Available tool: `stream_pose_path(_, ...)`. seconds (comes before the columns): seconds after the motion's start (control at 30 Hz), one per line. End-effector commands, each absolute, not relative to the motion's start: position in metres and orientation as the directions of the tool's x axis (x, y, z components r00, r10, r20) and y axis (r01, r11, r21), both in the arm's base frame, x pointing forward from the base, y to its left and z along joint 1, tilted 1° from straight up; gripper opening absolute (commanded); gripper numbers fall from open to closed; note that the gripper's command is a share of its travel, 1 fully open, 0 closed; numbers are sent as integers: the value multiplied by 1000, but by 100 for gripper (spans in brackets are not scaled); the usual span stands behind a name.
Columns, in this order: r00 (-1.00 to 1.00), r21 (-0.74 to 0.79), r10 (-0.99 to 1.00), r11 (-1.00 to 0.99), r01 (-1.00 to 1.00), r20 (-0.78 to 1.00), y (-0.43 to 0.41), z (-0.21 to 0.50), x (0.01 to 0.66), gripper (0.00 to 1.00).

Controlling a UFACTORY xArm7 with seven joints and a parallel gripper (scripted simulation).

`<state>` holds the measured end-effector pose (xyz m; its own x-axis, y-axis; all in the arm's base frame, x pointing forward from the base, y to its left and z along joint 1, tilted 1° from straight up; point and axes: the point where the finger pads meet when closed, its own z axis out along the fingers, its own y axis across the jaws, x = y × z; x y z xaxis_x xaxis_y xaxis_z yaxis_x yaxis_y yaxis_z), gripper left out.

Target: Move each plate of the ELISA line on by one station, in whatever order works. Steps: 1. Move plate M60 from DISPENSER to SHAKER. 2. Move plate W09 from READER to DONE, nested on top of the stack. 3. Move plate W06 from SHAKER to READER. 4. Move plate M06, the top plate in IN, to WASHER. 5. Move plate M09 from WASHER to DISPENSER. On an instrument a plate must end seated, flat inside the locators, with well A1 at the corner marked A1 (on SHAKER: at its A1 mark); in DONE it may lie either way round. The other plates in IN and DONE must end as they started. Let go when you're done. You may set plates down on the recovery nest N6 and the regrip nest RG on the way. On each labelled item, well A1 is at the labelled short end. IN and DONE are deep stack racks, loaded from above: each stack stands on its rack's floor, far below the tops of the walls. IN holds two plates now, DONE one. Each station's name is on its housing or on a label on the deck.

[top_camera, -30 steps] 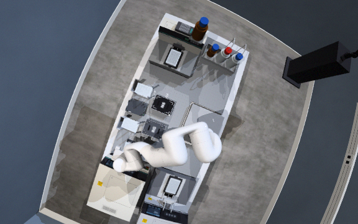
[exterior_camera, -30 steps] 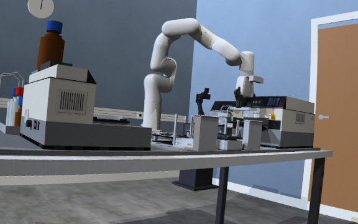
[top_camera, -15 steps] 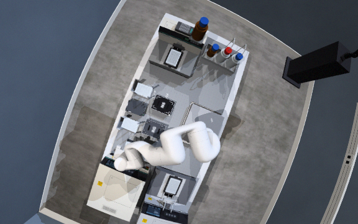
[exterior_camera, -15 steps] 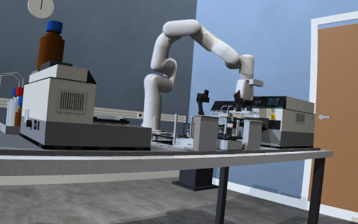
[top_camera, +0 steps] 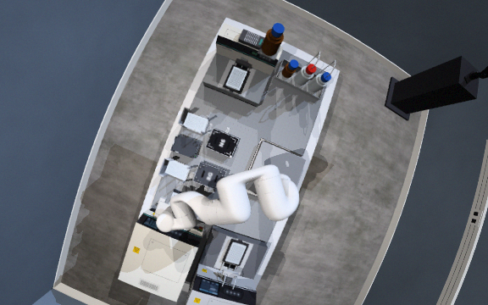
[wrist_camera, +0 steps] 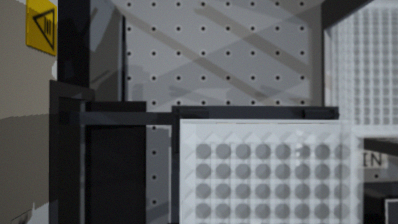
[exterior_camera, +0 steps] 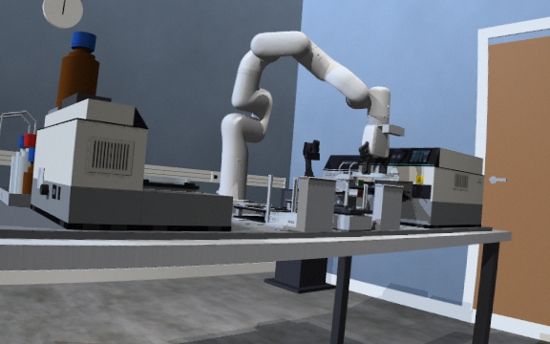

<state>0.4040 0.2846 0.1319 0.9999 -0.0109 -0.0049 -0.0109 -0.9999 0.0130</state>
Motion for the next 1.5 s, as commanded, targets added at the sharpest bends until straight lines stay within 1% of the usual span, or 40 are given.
stream_pose_path(0.0, 1000, 11, -11, -1000, -11, -1, 285, 134, 405, 0)
stream_pose_path(0.73, 1000, 11, -11, -1000, -11, -1, 285, 115, 405, 0)
stream_pose_path(1.47, 1000, 11, -11, -1000, -11, -1, 285, 115, 405, 0)
